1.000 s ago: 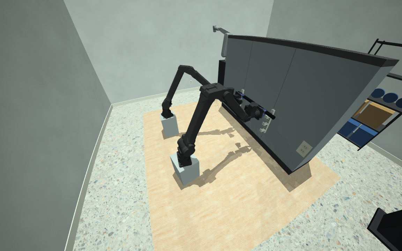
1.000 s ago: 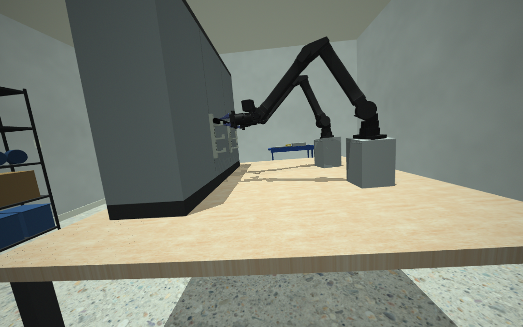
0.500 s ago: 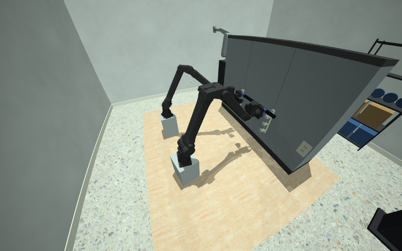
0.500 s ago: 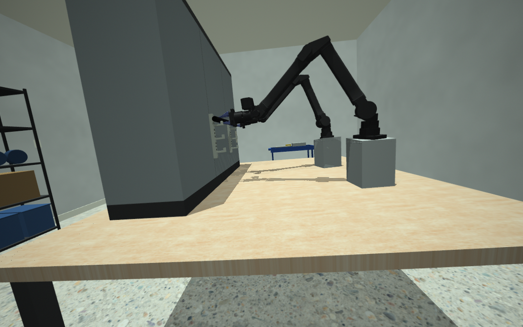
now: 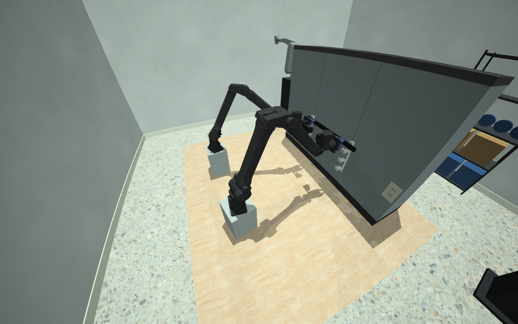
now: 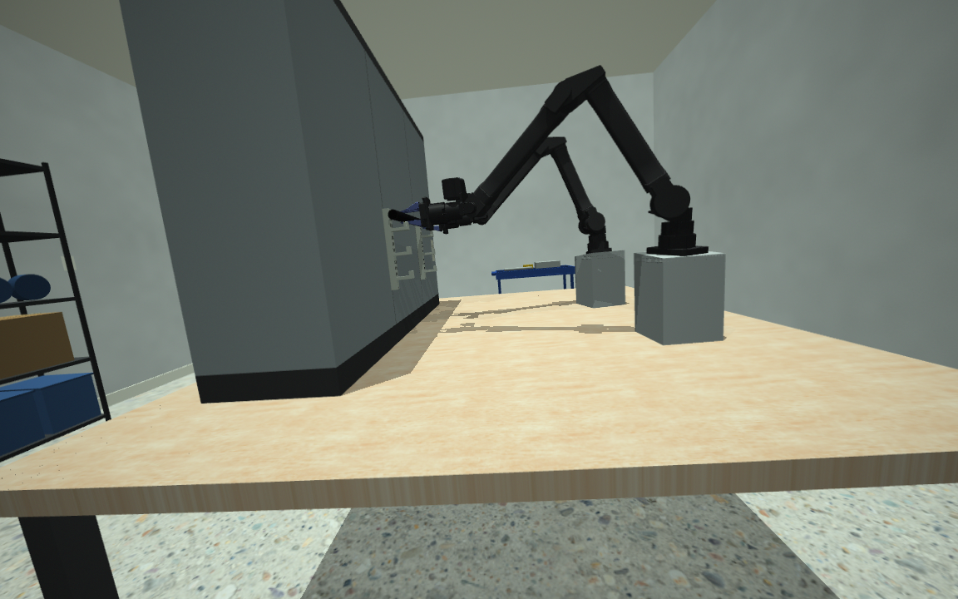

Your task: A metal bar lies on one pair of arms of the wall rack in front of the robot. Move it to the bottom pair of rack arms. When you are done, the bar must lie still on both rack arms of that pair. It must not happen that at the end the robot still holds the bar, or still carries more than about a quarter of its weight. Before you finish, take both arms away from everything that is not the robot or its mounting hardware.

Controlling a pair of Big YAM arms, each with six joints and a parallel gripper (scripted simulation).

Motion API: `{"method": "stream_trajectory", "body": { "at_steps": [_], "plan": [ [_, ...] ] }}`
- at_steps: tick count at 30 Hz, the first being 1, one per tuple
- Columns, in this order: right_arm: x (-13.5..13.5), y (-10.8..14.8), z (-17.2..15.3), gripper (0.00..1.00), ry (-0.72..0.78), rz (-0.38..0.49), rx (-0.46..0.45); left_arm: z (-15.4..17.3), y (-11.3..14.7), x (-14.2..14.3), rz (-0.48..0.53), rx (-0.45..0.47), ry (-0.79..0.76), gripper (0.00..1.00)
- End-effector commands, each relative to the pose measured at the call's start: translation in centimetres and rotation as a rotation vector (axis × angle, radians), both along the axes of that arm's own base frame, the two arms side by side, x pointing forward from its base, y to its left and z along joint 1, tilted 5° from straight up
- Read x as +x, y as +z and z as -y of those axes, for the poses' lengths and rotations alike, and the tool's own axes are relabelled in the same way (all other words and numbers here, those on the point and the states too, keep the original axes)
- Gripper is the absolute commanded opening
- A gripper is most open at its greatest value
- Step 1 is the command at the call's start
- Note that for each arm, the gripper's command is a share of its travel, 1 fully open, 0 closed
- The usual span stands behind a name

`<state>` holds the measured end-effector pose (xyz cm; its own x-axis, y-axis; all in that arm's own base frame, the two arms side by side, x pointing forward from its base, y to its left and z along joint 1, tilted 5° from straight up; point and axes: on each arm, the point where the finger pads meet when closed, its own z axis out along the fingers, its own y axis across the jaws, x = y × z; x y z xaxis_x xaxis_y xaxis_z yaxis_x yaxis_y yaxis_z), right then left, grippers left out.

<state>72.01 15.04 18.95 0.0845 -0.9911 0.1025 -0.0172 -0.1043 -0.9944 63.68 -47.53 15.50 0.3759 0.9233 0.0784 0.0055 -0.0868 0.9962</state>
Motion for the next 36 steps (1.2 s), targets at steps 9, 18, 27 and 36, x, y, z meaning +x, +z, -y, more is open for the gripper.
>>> {"method": "stream_trajectory", "body": {
  "at_steps": [9,18,27,36],
  "plan": [
    [1.4,3.8,-0.9,0.0,0.0,0.09,0.029,-0.7,5.0,1.5,0.083,-0.045,0.021,0.0],
    [1.7,3.7,-1.2,0.0,0.0,0.09,0.029,-0.9,5.1,1.5,0.083,-0.045,0.021,0.0],
    [2.0,3.5,-1.6,0.0,0.0,0.09,0.029,-1.3,5.2,1.6,0.083,-0.045,0.021,0.0],
    [1.4,3.5,-1.6,0.0,0.0,0.09,0.029,-1.6,5.2,0.9,0.083,-0.045,0.021,0.0]
  ]
}}
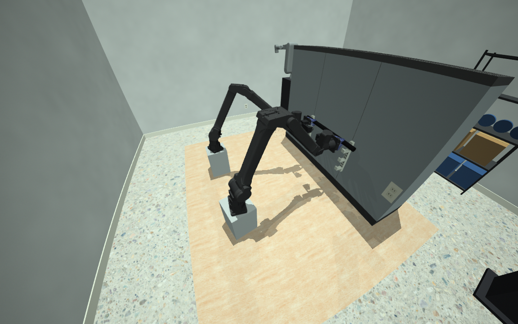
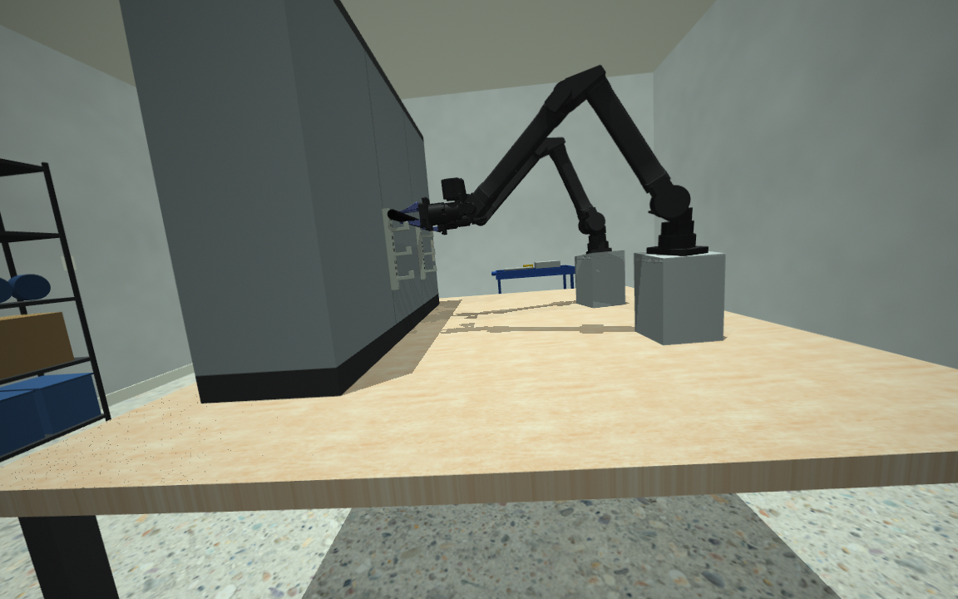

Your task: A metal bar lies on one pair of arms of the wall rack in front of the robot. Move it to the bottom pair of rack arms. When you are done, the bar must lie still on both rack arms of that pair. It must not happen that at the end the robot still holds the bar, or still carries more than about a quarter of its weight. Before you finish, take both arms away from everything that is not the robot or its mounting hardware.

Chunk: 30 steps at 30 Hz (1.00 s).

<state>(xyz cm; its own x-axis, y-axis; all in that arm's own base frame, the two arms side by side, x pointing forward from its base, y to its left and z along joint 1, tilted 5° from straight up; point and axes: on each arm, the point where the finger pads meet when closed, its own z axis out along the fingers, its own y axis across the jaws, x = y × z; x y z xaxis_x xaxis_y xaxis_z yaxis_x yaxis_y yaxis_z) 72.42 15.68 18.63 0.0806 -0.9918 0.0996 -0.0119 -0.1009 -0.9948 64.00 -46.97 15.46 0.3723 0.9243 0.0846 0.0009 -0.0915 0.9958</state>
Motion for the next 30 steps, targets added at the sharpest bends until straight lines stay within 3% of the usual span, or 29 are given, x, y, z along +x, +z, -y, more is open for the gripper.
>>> {"method": "stream_trajectory", "body": {
  "at_steps": [1,30],
  "plan": [
    [0.9,3.8,-0.9,0.0,0.003,0.084,0.025,-1.1,5.3,0.5,0.078,-0.05,0.017,0.0],
    [-1.4,3.9,-0.4,0.0,0.003,0.084,0.025,-1.6,5.7,-2.0,0.078,-0.05,0.017,0.0]
  ]
}}
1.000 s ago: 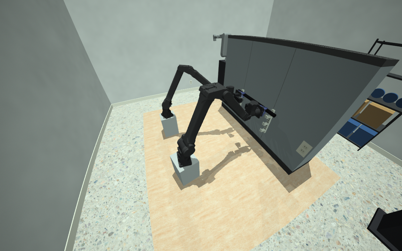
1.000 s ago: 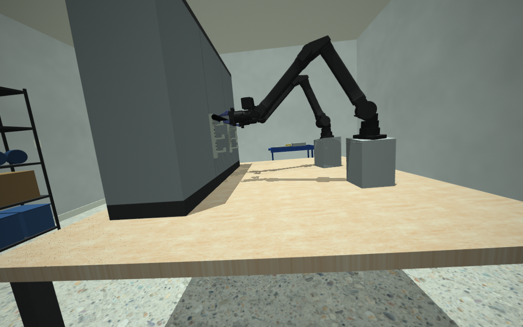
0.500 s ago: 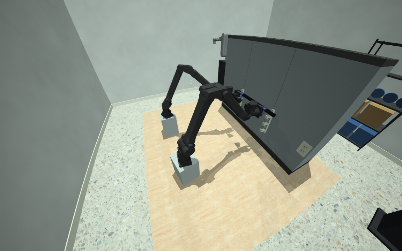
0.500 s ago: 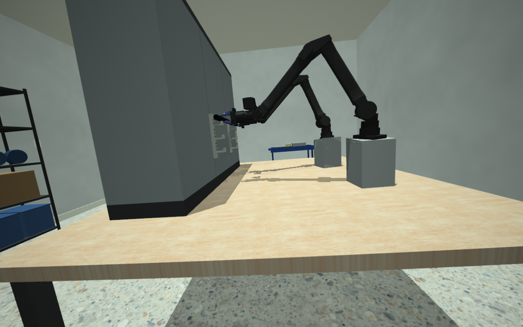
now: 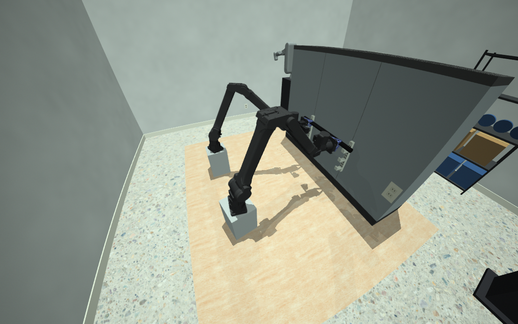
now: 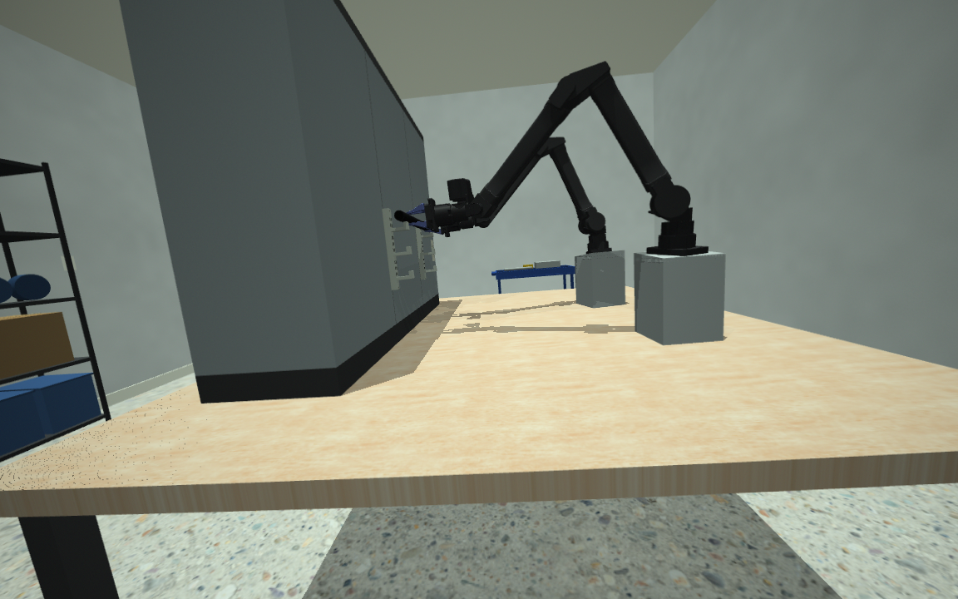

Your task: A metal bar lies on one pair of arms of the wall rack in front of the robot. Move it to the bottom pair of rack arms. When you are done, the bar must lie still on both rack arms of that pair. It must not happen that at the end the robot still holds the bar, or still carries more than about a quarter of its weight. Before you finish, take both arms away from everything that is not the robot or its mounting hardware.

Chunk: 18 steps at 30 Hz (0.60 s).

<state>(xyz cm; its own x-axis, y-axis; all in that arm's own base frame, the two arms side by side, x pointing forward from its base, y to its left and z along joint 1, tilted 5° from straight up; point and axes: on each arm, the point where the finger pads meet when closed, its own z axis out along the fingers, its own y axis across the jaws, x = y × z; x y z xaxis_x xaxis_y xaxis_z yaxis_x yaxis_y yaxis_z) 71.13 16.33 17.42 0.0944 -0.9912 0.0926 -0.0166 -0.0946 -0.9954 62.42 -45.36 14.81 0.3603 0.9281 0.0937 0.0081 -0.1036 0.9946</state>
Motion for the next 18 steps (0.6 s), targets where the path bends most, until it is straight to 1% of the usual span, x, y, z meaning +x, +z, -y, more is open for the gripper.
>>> {"method": "stream_trajectory", "body": {
  "at_steps": [1,14,18],
  "plan": [
    [-0.2,5.2,0.3,0.0,-0.01,0.09,0.02,0.0,6.4,-0.5,0.084,-0.061,0.003,0.0],
    [-1.2,5.7,0.8,0.0,-0.01,0.09,0.02,0.1,6.9,-1.6,0.084,-0.061,0.003,0.0],
    [-1.5,5.9,1.0,0.0,-0.01,0.09,0.02,0.2,8.5,-2.2,0.084,-0.061,0.003,0.0]
  ]
}}
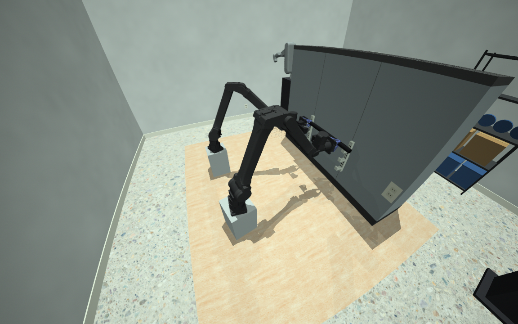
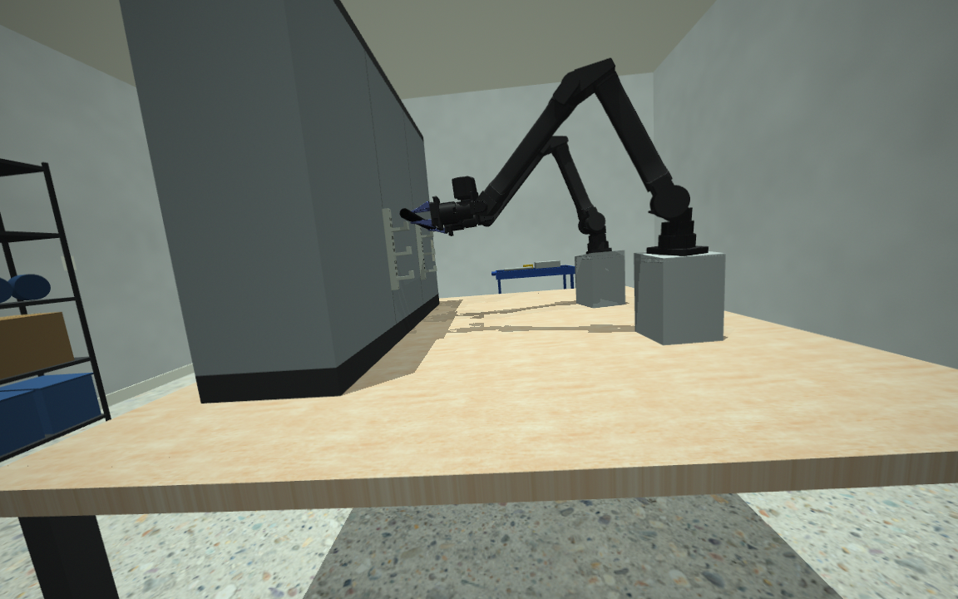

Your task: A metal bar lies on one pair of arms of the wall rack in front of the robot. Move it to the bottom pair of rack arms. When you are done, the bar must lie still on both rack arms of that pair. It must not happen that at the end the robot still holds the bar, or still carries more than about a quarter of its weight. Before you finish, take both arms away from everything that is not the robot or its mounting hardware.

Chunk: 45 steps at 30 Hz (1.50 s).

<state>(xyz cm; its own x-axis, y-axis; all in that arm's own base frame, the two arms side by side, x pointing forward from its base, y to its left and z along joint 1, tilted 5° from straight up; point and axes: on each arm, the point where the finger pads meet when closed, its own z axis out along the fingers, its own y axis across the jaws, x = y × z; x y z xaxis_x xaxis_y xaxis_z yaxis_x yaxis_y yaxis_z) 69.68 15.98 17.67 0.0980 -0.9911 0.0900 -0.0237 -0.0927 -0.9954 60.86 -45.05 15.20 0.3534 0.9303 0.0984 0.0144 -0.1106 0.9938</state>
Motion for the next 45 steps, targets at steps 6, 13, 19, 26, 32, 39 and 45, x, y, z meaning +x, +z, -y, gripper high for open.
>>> {"method": "stream_trajectory", "body": {
  "at_steps": [6,13,19,26,32,39,45],
  "plan": [
    [-0.6,5.9,0.8,0.0,-0.013,0.098,0.018,0.7,9.7,-1.3,0.09,-0.068,-0.005,0.0],
    [-1.1,6.1,1.0,0.0,-0.013,0.098,0.018,0.9,11.1,-1.9,0.09,-0.068,-0.005,0.0],
    [-1.1,5.7,1.1,0.0,-0.013,0.098,0.018,0.7,9.4,-1.8,0.09,-0.068,-0.005,0.0],
    [-1.1,5.2,1.2,0.0,-0.013,0.098,0.018,0.4,5.7,-1.6,0.09,-0.068,-0.005,0.0],
    [-1.2,4.9,1.3,0.0,-0.013,0.098,0.018,0.3,4.5,-1.6,0.09,-0.068,-0.005,0.0],
    [-1.6,4.4,1.5,0.0,-0.013,0.098,0.018,0.2,3.8,-1.8,0.09,-0.068,-0.005,0.0],
    [-2.0,4.0,1.6,0.0,-0.013,0.098,0.018,0.1,3.2,-2.0,0.09,-0.068,-0.005,0.0]
  ]
}}
